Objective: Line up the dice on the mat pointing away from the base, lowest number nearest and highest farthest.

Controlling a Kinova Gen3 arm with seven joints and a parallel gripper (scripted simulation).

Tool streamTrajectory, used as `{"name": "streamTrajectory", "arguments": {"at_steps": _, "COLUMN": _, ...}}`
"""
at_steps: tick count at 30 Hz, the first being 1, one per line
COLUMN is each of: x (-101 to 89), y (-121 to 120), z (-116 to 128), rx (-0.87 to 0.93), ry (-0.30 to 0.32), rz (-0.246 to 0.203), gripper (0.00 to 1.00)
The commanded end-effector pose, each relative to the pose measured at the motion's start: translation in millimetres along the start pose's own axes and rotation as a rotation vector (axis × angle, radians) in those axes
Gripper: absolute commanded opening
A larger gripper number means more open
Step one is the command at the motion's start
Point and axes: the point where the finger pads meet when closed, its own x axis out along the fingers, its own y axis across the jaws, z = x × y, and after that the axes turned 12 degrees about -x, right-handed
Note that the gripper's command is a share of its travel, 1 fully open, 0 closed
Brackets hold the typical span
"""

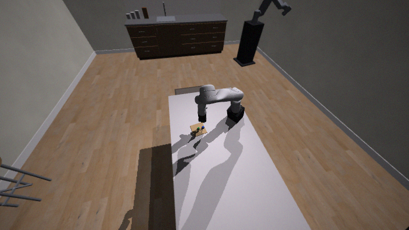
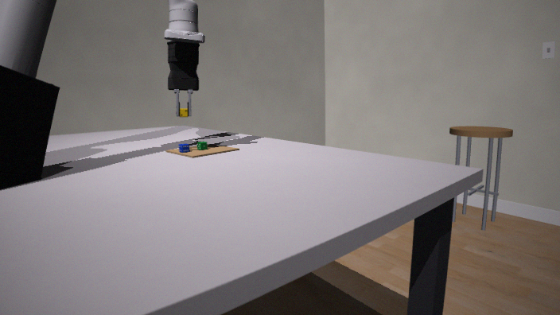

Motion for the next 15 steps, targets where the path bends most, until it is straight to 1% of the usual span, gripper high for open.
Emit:
{"name": "streamTrajectory", "arguments": {"at_steps": 1, "x": -2.2, "y": -38.5, "z": 18.5, "rx": -0.160, "ry": -0.007, "rz": -0.023, "gripper": 0.40}}
{"name": "streamTrajectory", "arguments": {"at_steps": 4, "x": -7.0, "y": -69.4, "z": 29.3, "rx": -0.318, "ry": 0.005, "rz": -0.032, "gripper": 0.40}}
{"name": "streamTrajectory", "arguments": {"at_steps": 7, "x": -11.7, "y": -89.4, "z": 35.3, "rx": -0.411, "ry": 0.017, "rz": -0.040, "gripper": 0.40}}
{"name": "streamTrajectory", "arguments": {"at_steps": 10, "x": -13.4, "y": -95.6, "z": 37.0, "rx": -0.439, "ry": 0.021, "rz": -0.043, "gripper": 0.40}}
{"name": "streamTrajectory", "arguments": {"at_steps": 15, "x": -13.4, "y": -95.7, "z": 37.1, "rx": -0.439, "ry": 0.021, "rz": -0.043, "gripper": 0.40}}
